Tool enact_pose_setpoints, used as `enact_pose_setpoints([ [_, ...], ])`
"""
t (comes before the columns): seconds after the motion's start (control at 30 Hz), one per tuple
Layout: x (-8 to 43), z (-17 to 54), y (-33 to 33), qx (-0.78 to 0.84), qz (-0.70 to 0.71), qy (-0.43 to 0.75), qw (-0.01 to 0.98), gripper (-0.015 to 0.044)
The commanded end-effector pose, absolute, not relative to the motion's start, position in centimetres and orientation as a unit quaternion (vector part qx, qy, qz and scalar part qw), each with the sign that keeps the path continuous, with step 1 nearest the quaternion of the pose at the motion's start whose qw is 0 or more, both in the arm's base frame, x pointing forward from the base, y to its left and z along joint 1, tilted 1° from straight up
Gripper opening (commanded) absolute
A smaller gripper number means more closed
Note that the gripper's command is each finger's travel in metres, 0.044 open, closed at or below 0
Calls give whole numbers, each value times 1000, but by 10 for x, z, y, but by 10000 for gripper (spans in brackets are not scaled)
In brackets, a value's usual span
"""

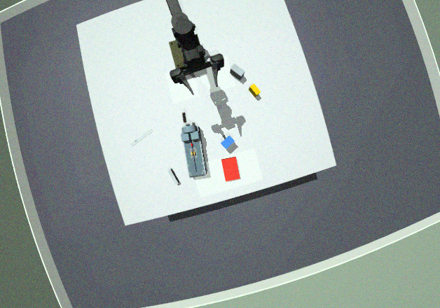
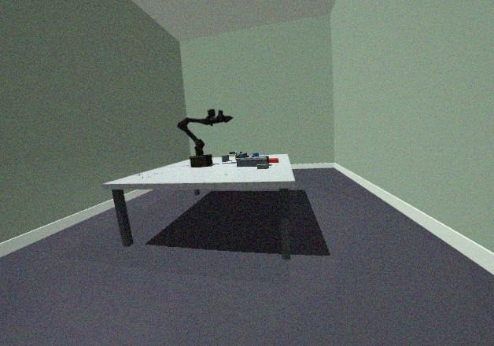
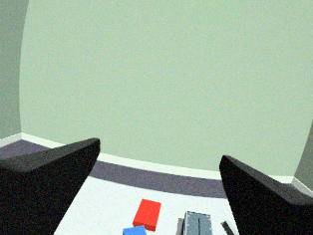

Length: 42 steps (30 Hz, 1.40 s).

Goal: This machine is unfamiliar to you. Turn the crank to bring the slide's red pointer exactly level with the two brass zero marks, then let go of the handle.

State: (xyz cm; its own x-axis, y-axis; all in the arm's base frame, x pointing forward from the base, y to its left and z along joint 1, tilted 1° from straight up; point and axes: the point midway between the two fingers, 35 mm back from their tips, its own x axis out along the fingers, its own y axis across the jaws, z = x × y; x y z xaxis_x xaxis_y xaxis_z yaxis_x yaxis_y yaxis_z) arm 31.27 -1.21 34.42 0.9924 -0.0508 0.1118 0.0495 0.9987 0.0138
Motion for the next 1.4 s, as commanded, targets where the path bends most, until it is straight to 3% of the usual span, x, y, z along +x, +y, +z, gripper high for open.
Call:
enact_pose_setpoints([
  [0.0, 314, 344, -12, 6, -26, -54, 998, 426],
  [0.73, 403, 274, -70, 39, -101, 173, 979, 440],
  [1.37, 451, 185, -133, 95, -167, 355, 915, 440],
])
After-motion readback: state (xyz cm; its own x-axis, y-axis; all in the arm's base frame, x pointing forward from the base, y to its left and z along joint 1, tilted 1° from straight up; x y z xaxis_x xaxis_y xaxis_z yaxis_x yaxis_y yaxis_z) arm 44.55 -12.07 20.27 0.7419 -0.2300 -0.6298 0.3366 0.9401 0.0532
